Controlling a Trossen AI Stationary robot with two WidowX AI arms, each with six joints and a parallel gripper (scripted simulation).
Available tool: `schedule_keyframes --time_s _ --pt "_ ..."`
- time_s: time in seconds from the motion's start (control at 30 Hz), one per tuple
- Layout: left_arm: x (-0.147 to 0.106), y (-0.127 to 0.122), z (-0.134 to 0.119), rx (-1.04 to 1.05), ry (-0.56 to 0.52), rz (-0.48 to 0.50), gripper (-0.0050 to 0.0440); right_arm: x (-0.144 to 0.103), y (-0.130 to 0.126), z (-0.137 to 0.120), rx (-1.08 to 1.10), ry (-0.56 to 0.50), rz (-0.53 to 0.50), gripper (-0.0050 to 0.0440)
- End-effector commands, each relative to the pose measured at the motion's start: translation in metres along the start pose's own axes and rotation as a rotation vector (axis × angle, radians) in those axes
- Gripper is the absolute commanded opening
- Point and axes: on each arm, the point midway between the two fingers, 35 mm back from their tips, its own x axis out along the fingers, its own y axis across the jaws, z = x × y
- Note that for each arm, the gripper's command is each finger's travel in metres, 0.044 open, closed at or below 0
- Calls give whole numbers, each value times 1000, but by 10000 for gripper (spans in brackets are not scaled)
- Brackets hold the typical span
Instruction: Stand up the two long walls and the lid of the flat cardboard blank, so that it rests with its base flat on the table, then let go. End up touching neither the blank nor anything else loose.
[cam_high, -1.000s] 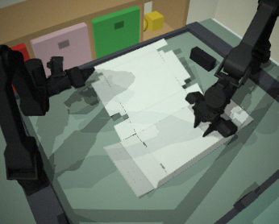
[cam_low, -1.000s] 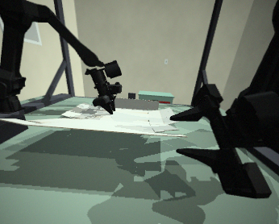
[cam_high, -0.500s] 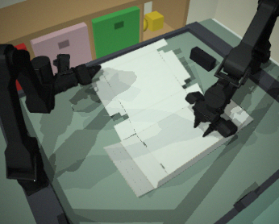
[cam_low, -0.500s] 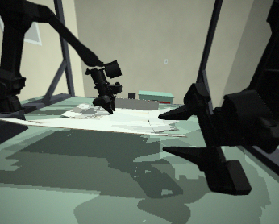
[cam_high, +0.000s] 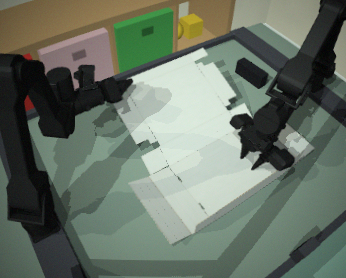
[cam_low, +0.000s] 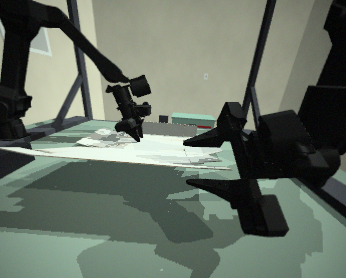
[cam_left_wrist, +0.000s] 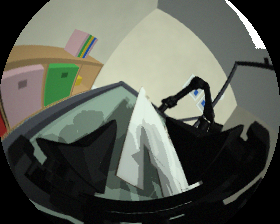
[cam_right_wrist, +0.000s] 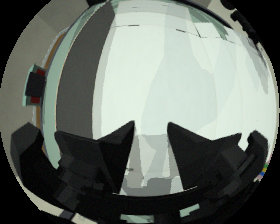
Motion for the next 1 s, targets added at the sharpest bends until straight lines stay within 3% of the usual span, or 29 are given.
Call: schedule_keyframes --time_s 0.0,0.17,0.47,0.53,0.63,0.97 --pt "4 -2 6 10 -12 -5 283 27 -6 -36 -4 122 -22 195" --pt "4 -2 6 10 -12 -5 283 28 -7 -37 -3 119 -21 195" --pt "3 -2 5 10 -12 -5 67 28 -7 -37 -3 118 -20 195" --pt "3 -2 5 10 -12 -5 67 28 -7 -37 -3 118 -20 195" --pt "3 -2 5 10 -12 -5 0 27 -7 -37 -3 117 -20 195" --pt "3 -2 5 10 -12 -5 0 26 -6 -35 -3 117 -20 195"
